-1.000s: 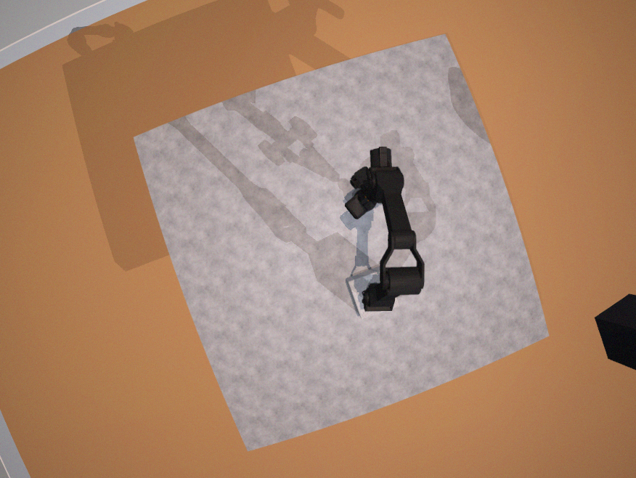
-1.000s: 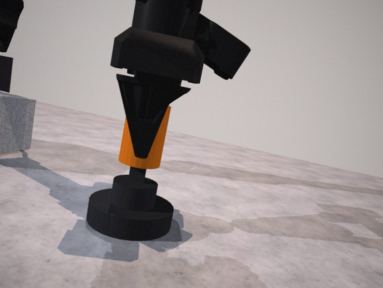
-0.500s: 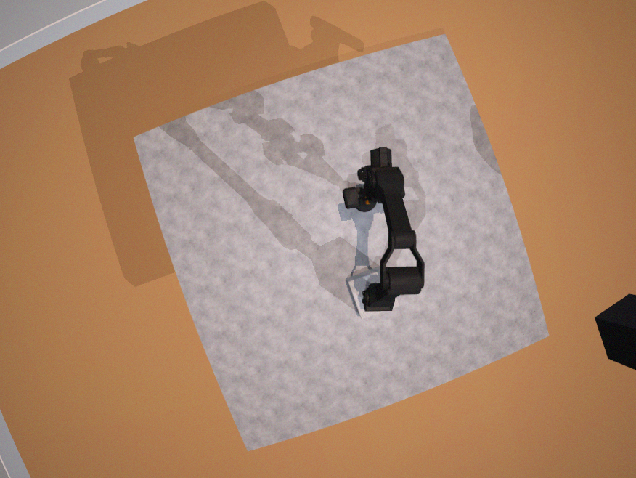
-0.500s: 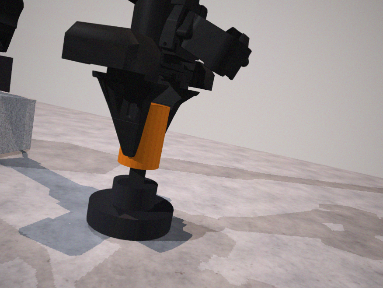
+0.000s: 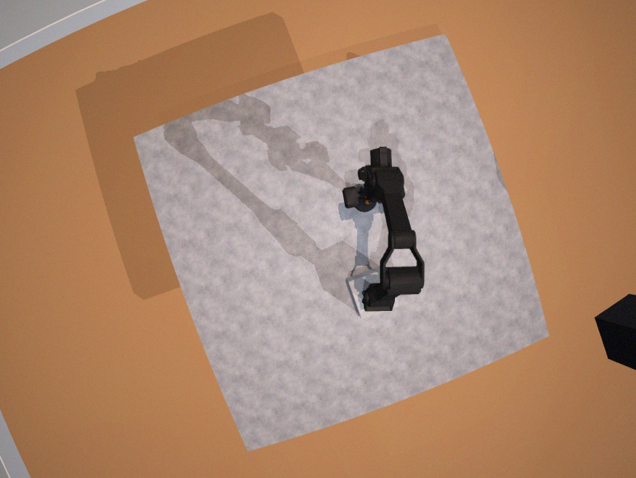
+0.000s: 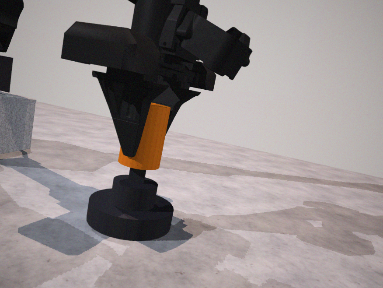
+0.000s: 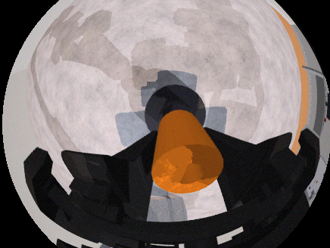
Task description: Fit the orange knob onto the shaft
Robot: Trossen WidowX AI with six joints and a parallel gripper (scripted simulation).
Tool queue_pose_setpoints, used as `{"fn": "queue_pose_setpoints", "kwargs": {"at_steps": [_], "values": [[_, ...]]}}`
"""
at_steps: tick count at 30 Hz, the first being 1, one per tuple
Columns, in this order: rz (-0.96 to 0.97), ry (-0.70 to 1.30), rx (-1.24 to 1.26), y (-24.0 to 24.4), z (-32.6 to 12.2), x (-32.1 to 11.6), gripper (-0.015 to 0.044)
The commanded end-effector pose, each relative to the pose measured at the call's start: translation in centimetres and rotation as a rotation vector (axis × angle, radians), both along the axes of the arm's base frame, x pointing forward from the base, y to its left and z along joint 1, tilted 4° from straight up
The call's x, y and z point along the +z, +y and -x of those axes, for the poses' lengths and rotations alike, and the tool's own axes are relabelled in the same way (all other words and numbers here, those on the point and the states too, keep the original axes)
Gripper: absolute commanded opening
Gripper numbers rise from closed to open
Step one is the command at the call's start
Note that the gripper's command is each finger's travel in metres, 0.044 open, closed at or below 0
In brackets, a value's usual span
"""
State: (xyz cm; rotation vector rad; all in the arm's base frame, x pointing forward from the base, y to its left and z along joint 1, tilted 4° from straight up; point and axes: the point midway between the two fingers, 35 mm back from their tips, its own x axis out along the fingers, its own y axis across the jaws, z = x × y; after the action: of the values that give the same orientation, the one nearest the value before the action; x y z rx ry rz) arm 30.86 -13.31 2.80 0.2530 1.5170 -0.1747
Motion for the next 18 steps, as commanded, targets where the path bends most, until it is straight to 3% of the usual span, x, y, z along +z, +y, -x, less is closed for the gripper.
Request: {"fn": "queue_pose_setpoints", "kwargs": {"at_steps": [1, 12, 18], "values": [[-0.001, -0.001, -0.004, -0.03, -0.06, -0.09, 0.0000], [-0.001, -0.001, -0.013, -0.01, 0.01, 0.42, 0.0000], [-0.011, 0.008, -0.203, -0.02, -0.07, 0.46, 0.0000]]}}
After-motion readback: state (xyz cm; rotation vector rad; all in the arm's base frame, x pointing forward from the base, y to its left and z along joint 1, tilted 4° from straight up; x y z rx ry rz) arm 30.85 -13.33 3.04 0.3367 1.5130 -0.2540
